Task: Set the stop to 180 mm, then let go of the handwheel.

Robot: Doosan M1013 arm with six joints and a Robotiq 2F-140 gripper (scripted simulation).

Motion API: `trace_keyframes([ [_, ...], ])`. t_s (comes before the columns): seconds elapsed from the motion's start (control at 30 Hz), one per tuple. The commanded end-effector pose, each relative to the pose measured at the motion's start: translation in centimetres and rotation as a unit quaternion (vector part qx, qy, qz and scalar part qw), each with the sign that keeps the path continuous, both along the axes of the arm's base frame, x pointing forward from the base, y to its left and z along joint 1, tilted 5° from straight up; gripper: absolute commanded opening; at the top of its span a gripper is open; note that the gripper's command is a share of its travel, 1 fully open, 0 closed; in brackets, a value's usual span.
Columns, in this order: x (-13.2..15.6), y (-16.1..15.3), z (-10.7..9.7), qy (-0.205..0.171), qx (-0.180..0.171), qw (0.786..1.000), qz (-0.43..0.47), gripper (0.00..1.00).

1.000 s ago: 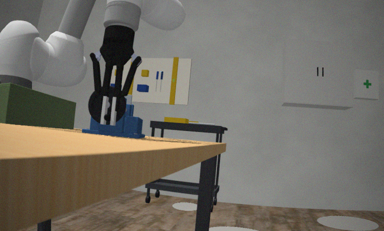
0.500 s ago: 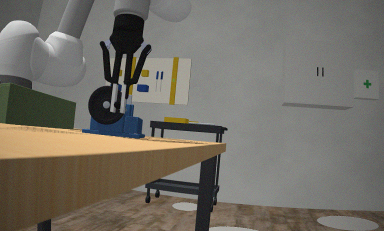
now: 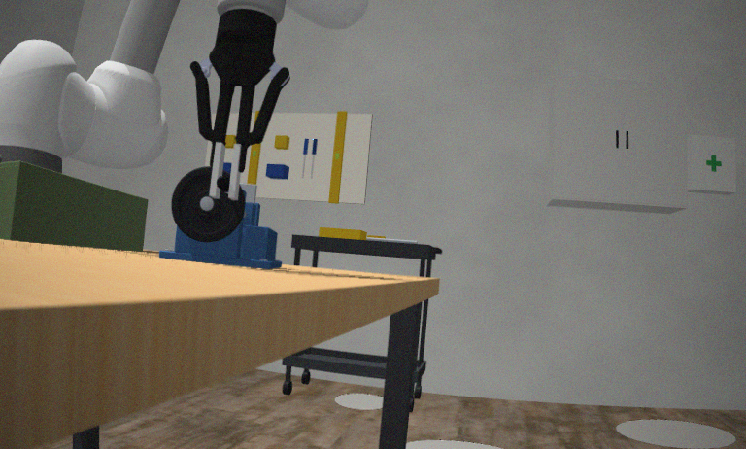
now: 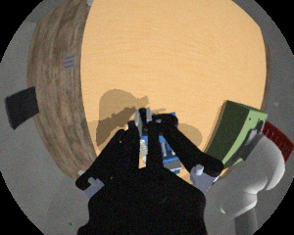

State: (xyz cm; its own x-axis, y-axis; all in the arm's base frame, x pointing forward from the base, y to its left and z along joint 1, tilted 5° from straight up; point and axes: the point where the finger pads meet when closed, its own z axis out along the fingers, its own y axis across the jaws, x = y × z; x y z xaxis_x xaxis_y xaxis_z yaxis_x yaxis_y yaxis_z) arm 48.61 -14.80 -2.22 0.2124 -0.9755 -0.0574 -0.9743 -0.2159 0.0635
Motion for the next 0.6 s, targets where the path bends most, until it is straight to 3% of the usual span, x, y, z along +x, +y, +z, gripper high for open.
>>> trace_keyframes([
  [0.0, -0.1, 0.0, 0.1, 0.000, 0.000, 1.000, 0.000, 0.04],
  [0.57, -2.5, -0.6, 1.4, 0.000, 0.000, 1.000, 0.000, 0.04],
])
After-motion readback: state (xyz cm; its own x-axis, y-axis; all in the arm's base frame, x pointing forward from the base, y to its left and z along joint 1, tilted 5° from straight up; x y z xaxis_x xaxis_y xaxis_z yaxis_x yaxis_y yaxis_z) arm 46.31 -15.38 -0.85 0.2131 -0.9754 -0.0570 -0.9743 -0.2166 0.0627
